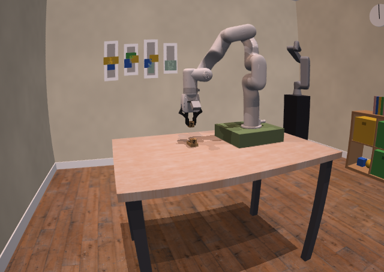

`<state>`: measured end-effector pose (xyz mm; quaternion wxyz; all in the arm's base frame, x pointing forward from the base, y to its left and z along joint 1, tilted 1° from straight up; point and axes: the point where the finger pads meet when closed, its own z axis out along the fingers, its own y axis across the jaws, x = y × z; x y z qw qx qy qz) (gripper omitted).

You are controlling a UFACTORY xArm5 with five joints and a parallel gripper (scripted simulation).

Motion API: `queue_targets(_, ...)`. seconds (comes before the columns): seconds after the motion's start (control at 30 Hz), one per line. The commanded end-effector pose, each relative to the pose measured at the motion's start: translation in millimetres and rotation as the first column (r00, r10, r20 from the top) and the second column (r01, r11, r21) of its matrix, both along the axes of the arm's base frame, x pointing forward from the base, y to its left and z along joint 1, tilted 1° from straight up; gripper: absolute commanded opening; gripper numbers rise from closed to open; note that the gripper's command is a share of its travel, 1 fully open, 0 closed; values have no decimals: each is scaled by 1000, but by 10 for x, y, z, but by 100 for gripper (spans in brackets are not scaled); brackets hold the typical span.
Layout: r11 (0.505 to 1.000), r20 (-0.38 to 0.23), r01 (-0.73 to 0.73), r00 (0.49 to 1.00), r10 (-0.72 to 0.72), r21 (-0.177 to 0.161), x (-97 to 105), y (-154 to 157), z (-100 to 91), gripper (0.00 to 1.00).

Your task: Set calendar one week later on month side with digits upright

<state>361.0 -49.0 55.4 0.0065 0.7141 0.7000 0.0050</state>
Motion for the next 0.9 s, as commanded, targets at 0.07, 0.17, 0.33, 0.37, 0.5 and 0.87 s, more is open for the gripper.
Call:
queue_targets(0.07, 1000, -2, 0, 1000, 0, 0, -11, 1, 117, 27)
queue_targets(0.17, 1000, -2, 0, 1000, 0, 0, -11, 1, 117, 27)
queue_targets(0.33, 1000, -2, -17, 1000, 17, 0, 5, 94, 111, 27)
queue_targets(0.37, 999, -2, -47, 999, 47, 1, 28, 256, 99, 27)
queue_targets(0.5, 991, -2, -133, 991, 133, 1, 54, 741, 64, 27)
queue_targets(0.87, 976, -2, -220, 976, 220, 2, 13, 1233, 28, 27)
